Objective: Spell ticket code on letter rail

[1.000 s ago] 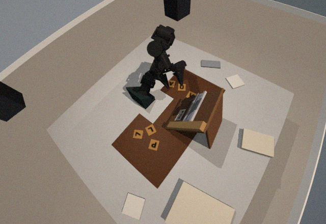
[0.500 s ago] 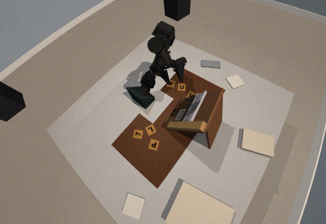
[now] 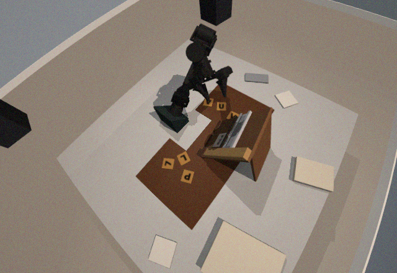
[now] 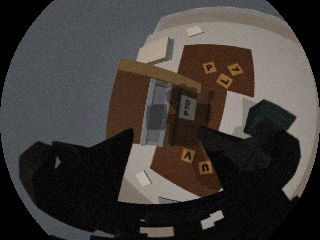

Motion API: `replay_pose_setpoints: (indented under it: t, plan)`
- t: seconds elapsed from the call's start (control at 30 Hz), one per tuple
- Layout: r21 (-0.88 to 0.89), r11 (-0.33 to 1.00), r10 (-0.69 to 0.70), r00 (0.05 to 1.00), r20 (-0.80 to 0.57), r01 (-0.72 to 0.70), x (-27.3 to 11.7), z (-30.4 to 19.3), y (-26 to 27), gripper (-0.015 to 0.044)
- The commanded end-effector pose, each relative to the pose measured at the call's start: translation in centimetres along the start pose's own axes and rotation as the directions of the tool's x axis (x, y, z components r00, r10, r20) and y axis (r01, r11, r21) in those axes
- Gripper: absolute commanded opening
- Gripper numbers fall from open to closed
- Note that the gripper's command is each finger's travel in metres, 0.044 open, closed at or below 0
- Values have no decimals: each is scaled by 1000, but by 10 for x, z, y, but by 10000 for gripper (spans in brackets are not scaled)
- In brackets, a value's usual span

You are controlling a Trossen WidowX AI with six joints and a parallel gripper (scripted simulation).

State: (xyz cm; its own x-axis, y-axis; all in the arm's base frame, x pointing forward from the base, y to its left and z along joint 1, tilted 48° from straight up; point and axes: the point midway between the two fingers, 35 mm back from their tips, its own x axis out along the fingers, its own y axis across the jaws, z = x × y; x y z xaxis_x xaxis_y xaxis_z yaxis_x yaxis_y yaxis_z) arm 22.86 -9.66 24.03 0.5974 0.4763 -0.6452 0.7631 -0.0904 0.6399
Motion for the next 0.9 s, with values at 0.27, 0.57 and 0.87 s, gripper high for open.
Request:
replay_pose_setpoints:
  t: [0.27, 0.57, 0.87]
  plan:
    - [-960, 219, -219, 950, -222, -174, 75, -98, -21, 340]
    - [-838, -362, -328, 897, -296, -409, 96, -143, -45, 340]
    - [-347, -761, -437, 828, -351, -548, 106, -186, -79, 340]
